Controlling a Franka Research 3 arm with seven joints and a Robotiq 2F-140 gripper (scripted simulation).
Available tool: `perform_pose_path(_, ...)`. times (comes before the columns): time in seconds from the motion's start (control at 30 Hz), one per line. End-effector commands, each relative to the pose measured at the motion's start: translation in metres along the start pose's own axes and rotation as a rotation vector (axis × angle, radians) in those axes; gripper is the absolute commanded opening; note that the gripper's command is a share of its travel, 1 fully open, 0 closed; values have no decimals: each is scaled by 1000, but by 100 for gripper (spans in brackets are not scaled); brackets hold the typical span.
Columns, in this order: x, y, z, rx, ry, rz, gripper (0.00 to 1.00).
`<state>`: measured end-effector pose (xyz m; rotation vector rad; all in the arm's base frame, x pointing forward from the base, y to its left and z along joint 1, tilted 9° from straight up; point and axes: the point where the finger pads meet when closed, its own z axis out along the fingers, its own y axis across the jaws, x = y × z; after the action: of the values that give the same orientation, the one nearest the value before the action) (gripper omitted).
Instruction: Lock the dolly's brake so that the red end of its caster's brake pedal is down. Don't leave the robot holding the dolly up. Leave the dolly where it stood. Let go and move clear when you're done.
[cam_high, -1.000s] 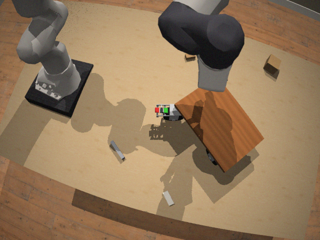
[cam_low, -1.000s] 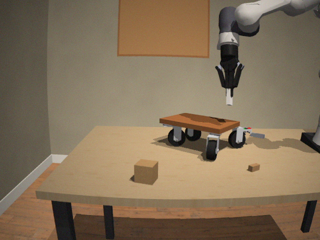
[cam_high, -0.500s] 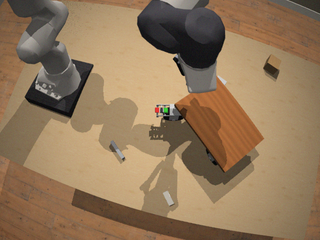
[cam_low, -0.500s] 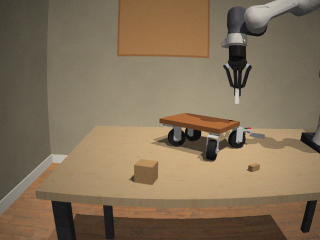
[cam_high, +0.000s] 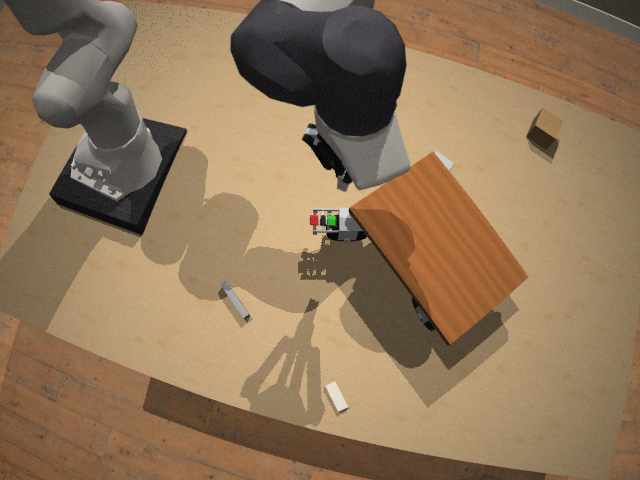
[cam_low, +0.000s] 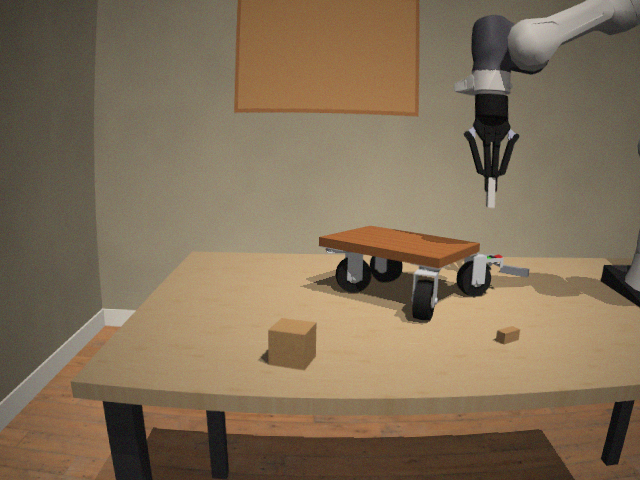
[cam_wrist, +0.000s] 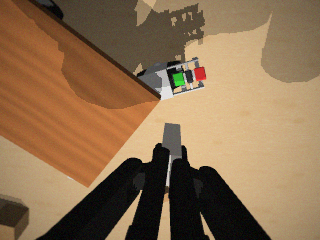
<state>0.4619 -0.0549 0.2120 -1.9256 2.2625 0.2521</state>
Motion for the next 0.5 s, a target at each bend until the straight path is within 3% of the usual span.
perform_pose_path(0.0, 12, 7, -2, 15, 18, -186, 0)
perform_pose_path(0.47, 37, 34, 0, -2, 77, -373, 0)
